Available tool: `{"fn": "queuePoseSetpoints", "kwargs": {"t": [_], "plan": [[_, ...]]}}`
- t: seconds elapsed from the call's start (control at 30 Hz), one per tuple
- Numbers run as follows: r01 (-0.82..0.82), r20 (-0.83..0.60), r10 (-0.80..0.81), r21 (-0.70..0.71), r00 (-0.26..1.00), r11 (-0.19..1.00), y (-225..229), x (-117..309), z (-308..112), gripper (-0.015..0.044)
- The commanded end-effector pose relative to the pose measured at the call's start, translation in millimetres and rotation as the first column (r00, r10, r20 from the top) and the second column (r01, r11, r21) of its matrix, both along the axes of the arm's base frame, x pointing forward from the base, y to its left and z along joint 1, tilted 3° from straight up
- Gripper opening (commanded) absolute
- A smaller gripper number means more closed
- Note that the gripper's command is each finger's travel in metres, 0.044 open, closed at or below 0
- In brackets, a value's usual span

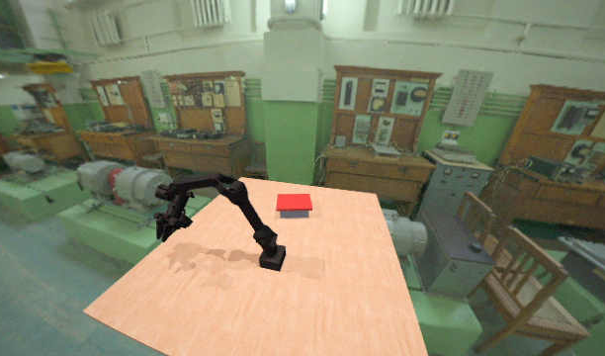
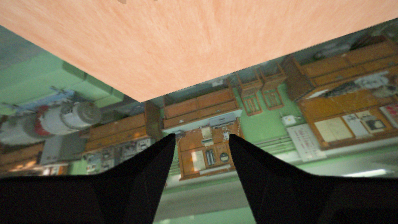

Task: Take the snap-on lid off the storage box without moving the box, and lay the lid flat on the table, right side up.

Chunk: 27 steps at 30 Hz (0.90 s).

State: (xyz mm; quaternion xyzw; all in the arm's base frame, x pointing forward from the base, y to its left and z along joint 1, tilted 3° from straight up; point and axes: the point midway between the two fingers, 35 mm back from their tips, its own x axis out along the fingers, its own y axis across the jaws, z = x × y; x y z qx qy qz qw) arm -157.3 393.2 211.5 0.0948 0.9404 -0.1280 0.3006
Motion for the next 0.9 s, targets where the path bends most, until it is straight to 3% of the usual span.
{"fn": "queuePoseSetpoints", "kwargs": {"t": [0.0, 0.2, 0.27, 0.4, 0.53, 0.63, 0.87], "plan": [[0.087, 0.019, -0.087, 0.015, 0.996, 0.996, -4.0, 44.3, -4.5, 0.0235], [0.272, 0.089, -0.292, 0.186, 0.952, 0.944, -2.9, 155.8, -9.2, 0.0235], [0.279, 0.116, -0.307, 0.209, 0.945, 0.937, -4.4, 162.1, -9.3, 0.0235], [0.369, 0.178, -0.436, 0.312, 0.882, 0.875, -21.3, 229.6, -13.0, 0.0235], [0.443, 0.243, -0.562, 0.406, 0.791, 0.799, -51.4, 295.0, -17.6, 0.0235], [0.465, 0.266, -0.604, 0.437, 0.751, 0.770, -65.7, 317.4, -19.5, 0.0235], [0.529, 0.385, -0.766, 0.560, 0.515, 0.637, -152.1, 405.1, -30.1, 0.0235]]}}
